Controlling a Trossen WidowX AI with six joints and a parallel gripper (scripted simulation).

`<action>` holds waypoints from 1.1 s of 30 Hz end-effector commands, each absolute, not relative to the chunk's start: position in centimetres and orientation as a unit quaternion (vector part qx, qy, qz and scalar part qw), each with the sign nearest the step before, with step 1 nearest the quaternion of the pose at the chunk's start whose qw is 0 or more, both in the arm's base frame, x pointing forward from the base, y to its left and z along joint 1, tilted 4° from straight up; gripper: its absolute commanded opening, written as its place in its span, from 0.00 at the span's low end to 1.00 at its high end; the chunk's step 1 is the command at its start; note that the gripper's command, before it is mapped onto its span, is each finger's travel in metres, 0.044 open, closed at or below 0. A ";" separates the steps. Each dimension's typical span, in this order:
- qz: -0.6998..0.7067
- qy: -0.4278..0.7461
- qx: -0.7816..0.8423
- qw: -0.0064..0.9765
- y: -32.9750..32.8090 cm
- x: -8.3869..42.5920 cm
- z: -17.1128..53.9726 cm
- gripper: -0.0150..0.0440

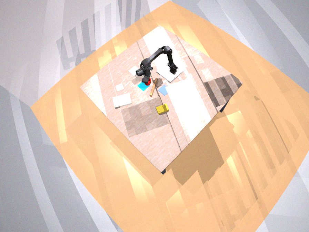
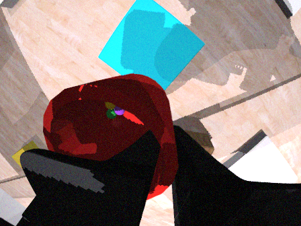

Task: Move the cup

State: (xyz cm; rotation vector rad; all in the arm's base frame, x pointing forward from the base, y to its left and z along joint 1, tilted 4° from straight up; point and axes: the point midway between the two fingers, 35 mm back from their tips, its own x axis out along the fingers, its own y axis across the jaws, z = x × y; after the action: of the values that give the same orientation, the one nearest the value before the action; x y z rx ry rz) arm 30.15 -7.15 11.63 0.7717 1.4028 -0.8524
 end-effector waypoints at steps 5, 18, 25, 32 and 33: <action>-0.370 0.609 0.332 0.617 -8.8 31.0 11.8 0.25; -0.371 0.608 0.332 0.618 -11.2 32.3 12.0 0.25; -0.371 0.608 0.332 0.618 -11.4 32.4 11.6 0.25; -0.371 0.608 0.332 0.618 -11.5 32.4 10.8 0.25; -0.371 0.608 0.332 0.618 -11.5 32.4 10.6 0.25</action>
State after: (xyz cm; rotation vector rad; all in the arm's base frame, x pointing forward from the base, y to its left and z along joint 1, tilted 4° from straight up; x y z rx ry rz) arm 32.33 -11.45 11.02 0.7686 1.4008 -0.8557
